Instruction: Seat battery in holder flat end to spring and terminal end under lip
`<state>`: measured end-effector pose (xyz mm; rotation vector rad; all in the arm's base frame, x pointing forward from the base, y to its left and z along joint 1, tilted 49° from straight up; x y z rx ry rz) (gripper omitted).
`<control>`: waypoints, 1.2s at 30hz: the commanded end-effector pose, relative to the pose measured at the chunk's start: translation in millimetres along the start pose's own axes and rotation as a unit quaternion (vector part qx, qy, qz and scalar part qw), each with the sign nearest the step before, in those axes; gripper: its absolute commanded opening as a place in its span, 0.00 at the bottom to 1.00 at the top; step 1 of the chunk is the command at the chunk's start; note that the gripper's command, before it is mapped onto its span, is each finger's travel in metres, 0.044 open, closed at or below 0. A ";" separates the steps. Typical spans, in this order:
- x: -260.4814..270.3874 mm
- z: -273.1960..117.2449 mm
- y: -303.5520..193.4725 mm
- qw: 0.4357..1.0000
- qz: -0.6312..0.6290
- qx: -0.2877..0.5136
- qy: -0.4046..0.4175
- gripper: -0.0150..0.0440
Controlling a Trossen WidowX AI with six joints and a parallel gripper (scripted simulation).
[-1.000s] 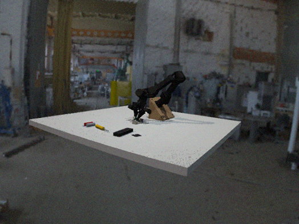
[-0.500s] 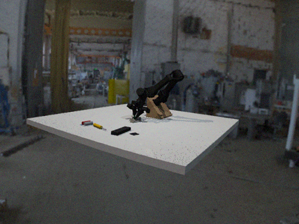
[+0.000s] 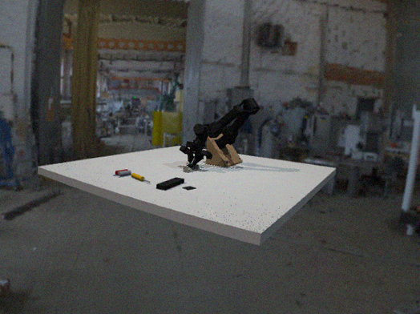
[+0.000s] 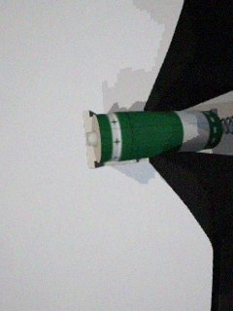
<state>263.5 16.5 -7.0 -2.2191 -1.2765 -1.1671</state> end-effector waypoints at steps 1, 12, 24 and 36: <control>-2.7 -1.8 -5.6 1.000 0.005 0.001 -0.003 0.37; -4.6 -5.3 -11.8 1.000 0.005 0.002 -0.004 0.37; -5.3 -7.7 -15.4 1.000 0.005 0.005 -0.007 0.37; -5.5 -8.5 -16.6 1.000 0.005 0.008 -0.010 0.37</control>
Point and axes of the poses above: the point midway between the two fingers, 35 mm back from their tips, its own z axis out along the fingers, its own x axis across the jaws, y = z × x, the point moved 6 cm from there along -z, back along the fingers, and after that the axes turned 15 degrees about z, right-handed, at the moved point
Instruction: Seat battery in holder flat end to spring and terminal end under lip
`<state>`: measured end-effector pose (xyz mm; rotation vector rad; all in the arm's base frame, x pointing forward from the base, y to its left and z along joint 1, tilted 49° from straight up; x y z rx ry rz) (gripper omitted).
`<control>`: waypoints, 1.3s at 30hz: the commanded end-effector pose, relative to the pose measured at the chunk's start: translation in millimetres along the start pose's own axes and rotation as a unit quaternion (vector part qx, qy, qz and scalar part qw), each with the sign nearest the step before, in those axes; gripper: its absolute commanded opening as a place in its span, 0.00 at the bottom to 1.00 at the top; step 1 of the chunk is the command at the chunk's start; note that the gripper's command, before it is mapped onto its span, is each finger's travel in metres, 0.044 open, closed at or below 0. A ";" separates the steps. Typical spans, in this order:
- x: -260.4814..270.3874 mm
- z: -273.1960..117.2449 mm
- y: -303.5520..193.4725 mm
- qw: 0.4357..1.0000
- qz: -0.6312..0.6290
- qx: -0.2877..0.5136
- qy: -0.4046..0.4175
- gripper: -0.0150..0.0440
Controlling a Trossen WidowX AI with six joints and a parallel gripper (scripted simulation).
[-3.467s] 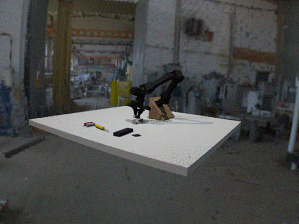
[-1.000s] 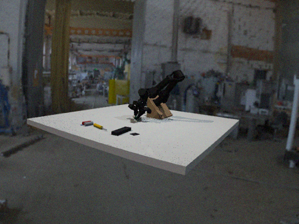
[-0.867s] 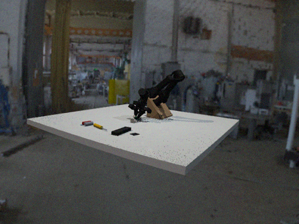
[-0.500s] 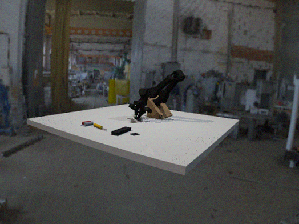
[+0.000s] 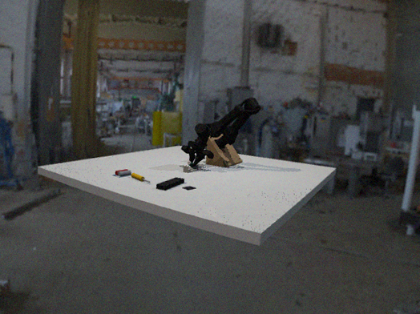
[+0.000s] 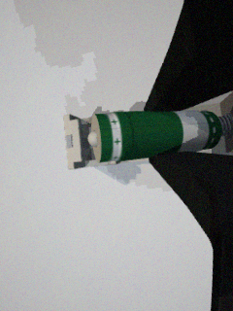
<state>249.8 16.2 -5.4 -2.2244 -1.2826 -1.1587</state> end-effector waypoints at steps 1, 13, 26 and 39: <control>-2.9 -0.6 -5.6 1.000 0.006 0.007 -0.006 0.37; -2.9 -0.6 -5.5 1.000 0.006 0.008 -0.006 0.37; -2.9 -0.6 -5.4 1.000 0.006 0.010 -0.007 0.37; -3.4 1.3 -2.8 1.000 0.004 0.020 -0.013 0.37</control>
Point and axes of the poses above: the point midway between the two fingers, 35 mm back from their tips, its own z axis out along the fingers, its own x axis across the jaws, y = z × x, the point moved 6 cm from there along -z, back along the fingers, and after that the axes turned 15 degrees about z, right-handed, at the moved point
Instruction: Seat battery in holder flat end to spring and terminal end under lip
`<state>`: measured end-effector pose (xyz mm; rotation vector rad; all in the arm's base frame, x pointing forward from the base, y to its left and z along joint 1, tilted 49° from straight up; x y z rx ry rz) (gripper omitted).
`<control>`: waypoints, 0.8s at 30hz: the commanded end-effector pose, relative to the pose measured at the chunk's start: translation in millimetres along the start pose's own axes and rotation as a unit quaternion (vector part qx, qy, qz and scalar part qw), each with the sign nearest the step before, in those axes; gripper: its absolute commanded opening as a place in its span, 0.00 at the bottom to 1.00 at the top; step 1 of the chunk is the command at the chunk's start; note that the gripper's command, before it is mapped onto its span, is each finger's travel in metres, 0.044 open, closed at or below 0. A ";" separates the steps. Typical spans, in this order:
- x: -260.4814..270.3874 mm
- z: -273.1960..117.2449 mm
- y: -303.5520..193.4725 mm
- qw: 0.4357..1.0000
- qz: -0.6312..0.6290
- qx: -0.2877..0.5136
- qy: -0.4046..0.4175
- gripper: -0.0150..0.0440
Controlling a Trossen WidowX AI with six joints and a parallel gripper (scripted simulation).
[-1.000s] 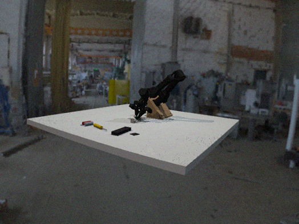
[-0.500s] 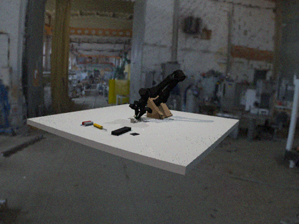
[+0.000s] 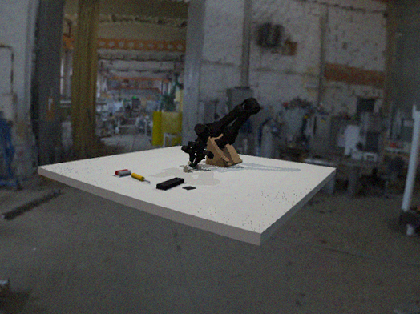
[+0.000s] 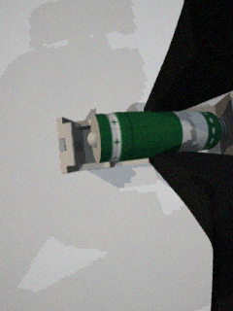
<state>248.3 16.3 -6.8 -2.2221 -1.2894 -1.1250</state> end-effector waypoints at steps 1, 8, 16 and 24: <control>-1.9 1.6 -0.6 1.000 0.001 0.011 -0.007 0.37; -1.5 4.7 4.2 1.000 -0.002 0.023 -0.013 0.37; -1.7 8.0 8.9 0.999 -0.005 0.039 -0.021 0.37; -1.3 10.9 13.1 0.998 -0.009 0.056 -0.030 0.37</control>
Point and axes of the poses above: the point midway between the two fingers, 35 mm back from their tips, its own z axis out along the fingers, its own x axis across the jaws, y = z × x, the point moved 6 cm from there along -z, back along the fingers, and after that the axes turned 15 degrees about z, right-handed, at the moved point
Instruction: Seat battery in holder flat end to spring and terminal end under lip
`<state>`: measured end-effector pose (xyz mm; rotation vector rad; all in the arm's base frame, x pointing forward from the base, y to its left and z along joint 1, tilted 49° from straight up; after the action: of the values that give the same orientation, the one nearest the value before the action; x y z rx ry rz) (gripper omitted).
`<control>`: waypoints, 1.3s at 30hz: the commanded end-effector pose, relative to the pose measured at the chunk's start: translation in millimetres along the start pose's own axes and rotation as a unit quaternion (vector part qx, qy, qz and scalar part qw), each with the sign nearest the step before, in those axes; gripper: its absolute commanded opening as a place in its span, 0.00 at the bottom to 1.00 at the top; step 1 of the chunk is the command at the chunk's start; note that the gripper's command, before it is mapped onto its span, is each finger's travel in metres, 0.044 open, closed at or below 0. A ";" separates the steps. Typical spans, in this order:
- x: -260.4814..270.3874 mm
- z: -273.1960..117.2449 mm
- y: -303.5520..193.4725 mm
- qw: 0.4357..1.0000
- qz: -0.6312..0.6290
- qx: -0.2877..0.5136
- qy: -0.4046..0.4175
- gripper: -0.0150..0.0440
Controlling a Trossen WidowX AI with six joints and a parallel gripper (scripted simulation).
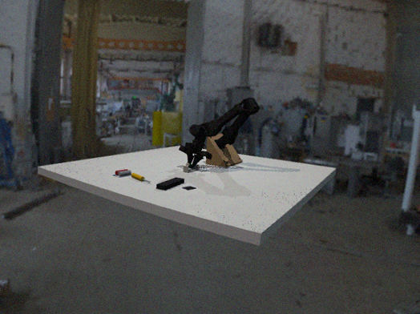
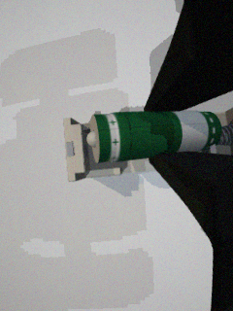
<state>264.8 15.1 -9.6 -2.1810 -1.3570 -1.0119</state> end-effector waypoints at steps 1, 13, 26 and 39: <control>-2.8 2.8 -0.4 1.000 0.002 0.013 -0.010 0.37; -2.6 6.3 4.8 0.999 0.004 0.042 -0.023 0.37; -0.6 8.9 8.9 0.996 0.001 0.077 -0.034 0.37; 2.4 10.6 12.6 0.993 -0.002 0.113 -0.043 0.37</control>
<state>284.2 14.6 -10.4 -2.0872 -1.4348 -0.7834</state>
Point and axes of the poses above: the point midway between the two fingers, 35 mm back from their tips, its own z axis out along the fingers, its own x axis across the jaws, y = z × x, the point moved 6 cm from there along -z, back along the fingers, and after that the axes turned 15 degrees about z, right-handed, at the moved point
